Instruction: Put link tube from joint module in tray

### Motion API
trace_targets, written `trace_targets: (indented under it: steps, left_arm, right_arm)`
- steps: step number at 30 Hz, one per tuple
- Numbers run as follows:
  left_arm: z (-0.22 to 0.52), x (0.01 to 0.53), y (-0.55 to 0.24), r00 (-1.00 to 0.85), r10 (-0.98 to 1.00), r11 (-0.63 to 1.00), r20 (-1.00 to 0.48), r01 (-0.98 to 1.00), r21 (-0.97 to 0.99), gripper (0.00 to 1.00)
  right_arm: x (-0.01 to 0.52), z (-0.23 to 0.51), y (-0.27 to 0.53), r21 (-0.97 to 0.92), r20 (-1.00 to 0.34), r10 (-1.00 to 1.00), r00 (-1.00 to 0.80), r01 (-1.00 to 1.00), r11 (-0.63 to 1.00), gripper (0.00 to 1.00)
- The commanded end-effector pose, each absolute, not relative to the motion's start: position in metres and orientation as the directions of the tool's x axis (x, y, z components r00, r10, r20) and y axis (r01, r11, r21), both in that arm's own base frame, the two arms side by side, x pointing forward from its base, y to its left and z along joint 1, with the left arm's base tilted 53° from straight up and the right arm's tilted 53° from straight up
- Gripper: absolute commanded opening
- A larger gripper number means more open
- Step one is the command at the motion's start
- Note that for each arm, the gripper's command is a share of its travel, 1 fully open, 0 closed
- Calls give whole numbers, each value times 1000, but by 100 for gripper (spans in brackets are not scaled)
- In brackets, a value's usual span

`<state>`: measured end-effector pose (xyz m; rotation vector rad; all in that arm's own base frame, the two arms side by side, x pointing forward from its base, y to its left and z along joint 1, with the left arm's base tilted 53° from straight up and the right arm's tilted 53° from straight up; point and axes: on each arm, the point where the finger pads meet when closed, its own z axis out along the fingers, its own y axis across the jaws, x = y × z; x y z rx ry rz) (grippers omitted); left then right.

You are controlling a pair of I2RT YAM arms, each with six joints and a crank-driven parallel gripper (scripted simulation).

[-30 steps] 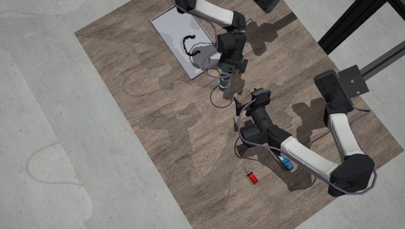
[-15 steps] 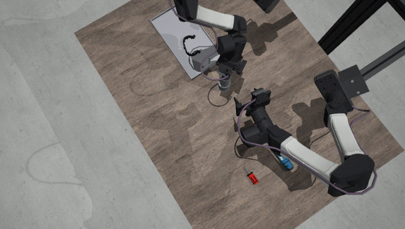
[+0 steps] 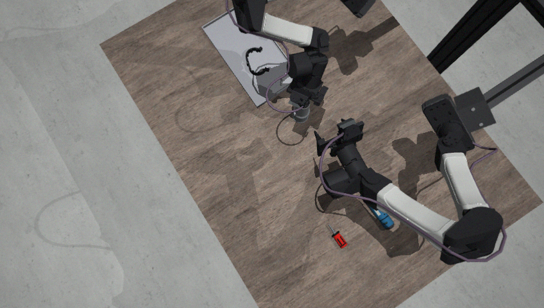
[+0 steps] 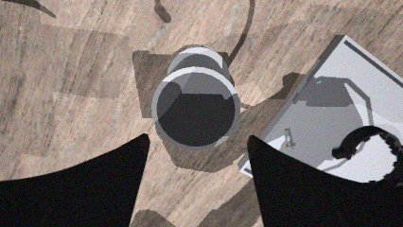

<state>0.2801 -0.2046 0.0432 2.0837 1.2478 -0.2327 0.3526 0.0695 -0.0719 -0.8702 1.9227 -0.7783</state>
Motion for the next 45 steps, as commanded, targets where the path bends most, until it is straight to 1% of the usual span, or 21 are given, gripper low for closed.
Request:
trace_targets:
  steps: [1,32,39,41,43,45]
  left_arm:
    - [52,281,-216,555,682,-319,-477,812,488,100]
    - [52,281,-216,555,682,-319,-477,812,488,100]
    - [52,281,-216,555,682,-319,-477,812,488,100]
    - [52,281,-216,555,682,-319,-477,812,488,100]
    - [52,281,-216,555,682,-319,-477,812,488,100]
    - [52,281,-216,555,682,-319,-477,812,488,100]
  right_arm:
    - [359,-73,70,-784,-449,-813,-371,-274,558,81]
    - [393,-92,62,-784,-441,-816,-375,-282,553,81]
    - [401,-99,60,-784,-435,-817,-378,-288,550,71]
    - [401,-99,60,-784,-435,-817,-378,-288,550,71]
    - [404,-100,59,-784,-434,-818,-379,-289,550,69]
    - [404,-100,59,-784,-432,-818,-381,-290,549,62]
